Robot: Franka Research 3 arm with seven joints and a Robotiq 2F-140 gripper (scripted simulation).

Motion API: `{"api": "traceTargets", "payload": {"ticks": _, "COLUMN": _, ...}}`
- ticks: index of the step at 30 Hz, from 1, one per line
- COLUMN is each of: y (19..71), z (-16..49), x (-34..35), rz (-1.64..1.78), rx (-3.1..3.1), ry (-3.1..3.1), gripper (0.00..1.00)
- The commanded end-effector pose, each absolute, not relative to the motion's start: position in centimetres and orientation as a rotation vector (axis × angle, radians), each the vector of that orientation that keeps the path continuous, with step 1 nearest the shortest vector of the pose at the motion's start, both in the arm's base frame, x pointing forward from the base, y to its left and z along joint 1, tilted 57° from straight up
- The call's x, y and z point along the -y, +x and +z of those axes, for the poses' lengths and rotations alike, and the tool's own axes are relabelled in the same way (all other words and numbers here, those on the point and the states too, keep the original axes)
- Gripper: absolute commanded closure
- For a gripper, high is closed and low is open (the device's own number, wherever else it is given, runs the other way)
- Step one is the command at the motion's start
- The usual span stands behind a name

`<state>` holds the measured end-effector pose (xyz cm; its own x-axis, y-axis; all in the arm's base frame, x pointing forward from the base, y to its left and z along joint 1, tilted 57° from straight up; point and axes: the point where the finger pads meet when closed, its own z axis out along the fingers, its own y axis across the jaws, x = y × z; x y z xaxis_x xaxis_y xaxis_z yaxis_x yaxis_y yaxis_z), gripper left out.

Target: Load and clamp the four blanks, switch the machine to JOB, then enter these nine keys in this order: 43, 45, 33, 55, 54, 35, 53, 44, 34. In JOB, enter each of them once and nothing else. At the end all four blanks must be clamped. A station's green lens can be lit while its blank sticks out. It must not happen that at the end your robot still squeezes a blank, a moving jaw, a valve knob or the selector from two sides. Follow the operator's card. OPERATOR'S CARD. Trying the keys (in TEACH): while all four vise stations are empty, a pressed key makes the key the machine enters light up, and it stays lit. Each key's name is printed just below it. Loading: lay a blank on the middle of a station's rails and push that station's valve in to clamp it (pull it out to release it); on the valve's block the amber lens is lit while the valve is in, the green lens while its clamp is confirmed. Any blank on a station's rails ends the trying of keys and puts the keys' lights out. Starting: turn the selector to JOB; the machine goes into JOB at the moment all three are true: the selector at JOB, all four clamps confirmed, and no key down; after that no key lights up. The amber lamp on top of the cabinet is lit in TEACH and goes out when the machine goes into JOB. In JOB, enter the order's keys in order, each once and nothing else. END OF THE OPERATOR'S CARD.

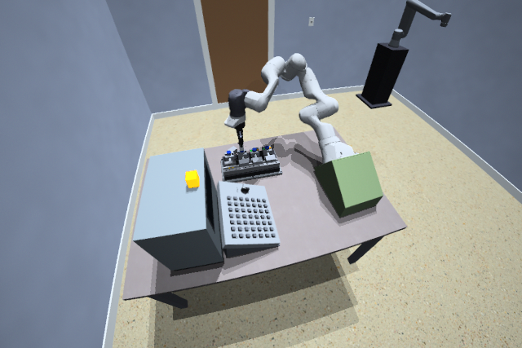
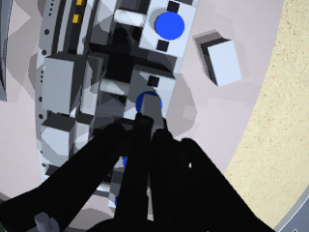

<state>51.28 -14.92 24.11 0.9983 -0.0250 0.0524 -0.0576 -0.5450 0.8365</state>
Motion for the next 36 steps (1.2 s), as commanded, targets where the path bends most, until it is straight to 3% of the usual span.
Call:
{"api": "traceTargets", "payload": {"ticks": 1, "y": 51.3, "z": 23.88, "x": 15.3, "rz": 0.044, "rx": 0.061, "ry": 2.145, "gripper": 1.0}}
{"api": "traceTargets", "payload": {"ticks": 36, "y": 51.3, "z": 23.52, "x": 15.85, "rz": 0.044, "rx": 0.061, "ry": 2.145, "gripper": 1.0}}
